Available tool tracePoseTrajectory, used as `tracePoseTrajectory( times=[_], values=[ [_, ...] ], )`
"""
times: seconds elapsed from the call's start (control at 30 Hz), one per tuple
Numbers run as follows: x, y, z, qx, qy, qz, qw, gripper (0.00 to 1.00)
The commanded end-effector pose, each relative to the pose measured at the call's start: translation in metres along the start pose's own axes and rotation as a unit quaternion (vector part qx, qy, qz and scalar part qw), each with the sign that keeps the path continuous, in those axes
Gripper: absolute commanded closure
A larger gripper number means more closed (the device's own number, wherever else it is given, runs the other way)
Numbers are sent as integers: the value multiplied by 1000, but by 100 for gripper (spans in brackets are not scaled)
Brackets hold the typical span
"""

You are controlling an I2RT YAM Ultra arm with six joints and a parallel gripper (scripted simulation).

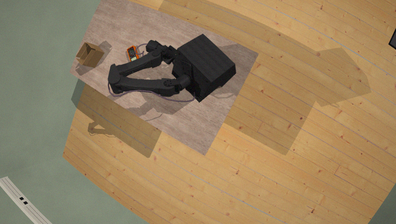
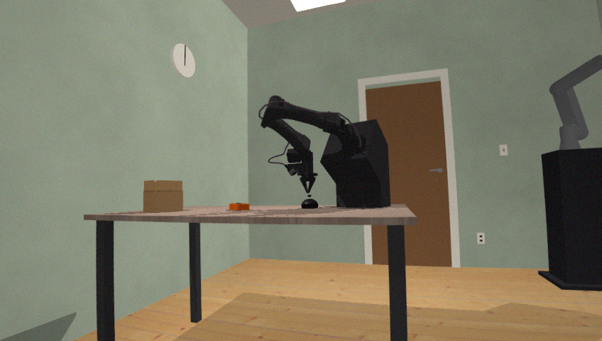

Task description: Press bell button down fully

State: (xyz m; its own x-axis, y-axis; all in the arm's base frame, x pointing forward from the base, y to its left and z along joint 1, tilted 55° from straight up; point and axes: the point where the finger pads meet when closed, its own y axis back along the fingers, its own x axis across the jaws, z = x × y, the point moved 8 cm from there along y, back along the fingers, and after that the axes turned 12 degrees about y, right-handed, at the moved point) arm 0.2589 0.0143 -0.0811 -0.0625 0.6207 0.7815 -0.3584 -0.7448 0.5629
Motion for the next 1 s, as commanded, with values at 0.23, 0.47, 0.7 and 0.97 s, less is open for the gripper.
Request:
tracePoseTrajectory(
  times=[0.23,0.47,0.7,0.97],
  values=[
    [-4,2,-22,6,-22,-8,1000,100],
    [-4,2,-18,1,-16,-8,1000,100],
    [-4,2,-18,1,-16,-8,1000,100],
    [-4,2,-18,1,-16,-8,1000,100]
  ],
)
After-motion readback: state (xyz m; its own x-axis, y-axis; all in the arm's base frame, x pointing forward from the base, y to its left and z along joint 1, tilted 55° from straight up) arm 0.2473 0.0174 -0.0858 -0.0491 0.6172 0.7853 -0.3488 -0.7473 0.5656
